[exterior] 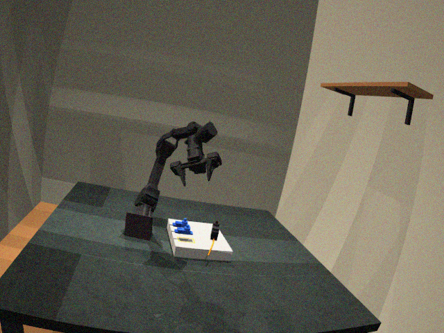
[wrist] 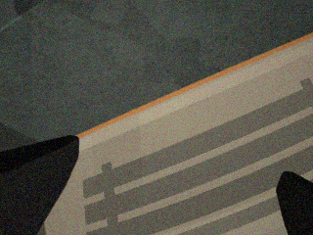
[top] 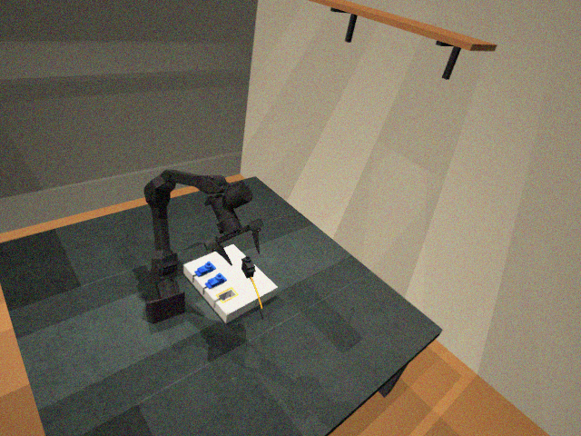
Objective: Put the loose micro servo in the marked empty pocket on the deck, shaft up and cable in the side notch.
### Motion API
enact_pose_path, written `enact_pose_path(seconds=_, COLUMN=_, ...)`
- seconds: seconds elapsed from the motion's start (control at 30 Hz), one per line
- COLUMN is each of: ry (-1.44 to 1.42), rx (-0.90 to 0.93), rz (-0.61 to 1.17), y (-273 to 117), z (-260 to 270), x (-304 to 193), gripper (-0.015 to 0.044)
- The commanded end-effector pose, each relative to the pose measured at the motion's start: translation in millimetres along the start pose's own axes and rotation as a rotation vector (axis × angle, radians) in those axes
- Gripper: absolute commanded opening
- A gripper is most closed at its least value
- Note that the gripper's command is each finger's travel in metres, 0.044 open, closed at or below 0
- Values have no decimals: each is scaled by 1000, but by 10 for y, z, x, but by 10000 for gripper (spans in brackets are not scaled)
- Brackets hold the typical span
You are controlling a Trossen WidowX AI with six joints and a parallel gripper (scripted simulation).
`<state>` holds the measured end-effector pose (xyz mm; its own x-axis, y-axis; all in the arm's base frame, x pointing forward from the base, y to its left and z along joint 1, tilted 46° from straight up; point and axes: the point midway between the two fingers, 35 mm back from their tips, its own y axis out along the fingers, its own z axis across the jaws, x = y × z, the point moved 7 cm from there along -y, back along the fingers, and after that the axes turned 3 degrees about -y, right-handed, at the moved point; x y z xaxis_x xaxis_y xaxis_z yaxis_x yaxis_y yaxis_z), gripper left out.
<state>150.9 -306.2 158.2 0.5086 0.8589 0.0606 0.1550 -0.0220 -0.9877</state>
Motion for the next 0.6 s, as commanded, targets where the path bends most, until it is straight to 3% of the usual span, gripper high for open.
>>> enact_pose_path(seconds=0.0, ry=-53, rx=25, rz=-101, y=113, z=-138, x=240, gripper=440)
enact_pose_path(seconds=0.57, ry=-273, rx=224, rz=-583, y=480, z=-446, x=1593, gripper=440)
